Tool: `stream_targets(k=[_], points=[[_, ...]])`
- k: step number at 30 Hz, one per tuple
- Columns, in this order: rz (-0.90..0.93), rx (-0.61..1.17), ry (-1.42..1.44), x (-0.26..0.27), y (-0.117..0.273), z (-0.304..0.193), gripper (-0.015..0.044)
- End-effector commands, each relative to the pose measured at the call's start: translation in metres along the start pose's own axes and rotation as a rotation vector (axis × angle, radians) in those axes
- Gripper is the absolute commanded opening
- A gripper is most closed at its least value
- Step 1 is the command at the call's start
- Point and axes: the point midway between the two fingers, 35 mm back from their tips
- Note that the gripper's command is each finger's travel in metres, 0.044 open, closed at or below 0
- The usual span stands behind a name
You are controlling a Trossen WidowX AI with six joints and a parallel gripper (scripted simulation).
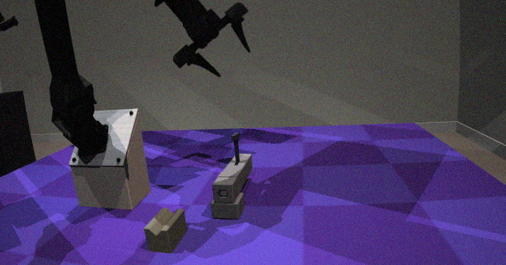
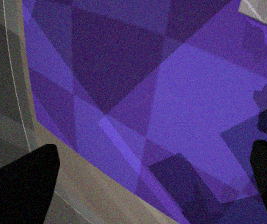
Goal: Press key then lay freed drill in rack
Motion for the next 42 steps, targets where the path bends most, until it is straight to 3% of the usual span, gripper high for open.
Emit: stream_targets(k=[1,9,15,24,42], points=[[0.0,0.0,0.0,0.0,0.0,0.0,0.0374],[-0.007,-0.002,0.015,-0.001,-0.001,0.001,0.0164],[-0.261,0.019,0.511,-0.025,-0.044,0.036,0.0006],[-0.584,0.336,1.247,-0.068,-0.088,0.09,0.0],[-0.588,0.337,1.252,-0.07,-0.09,0.091,0.0]])
Point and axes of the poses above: the point midway between the two fingers, 35 mm back from their tips, its own y axis back along the fingers, its own x axis across the jaws, z = x × y, and after that the axes turned 7 degrees about y, right-handed
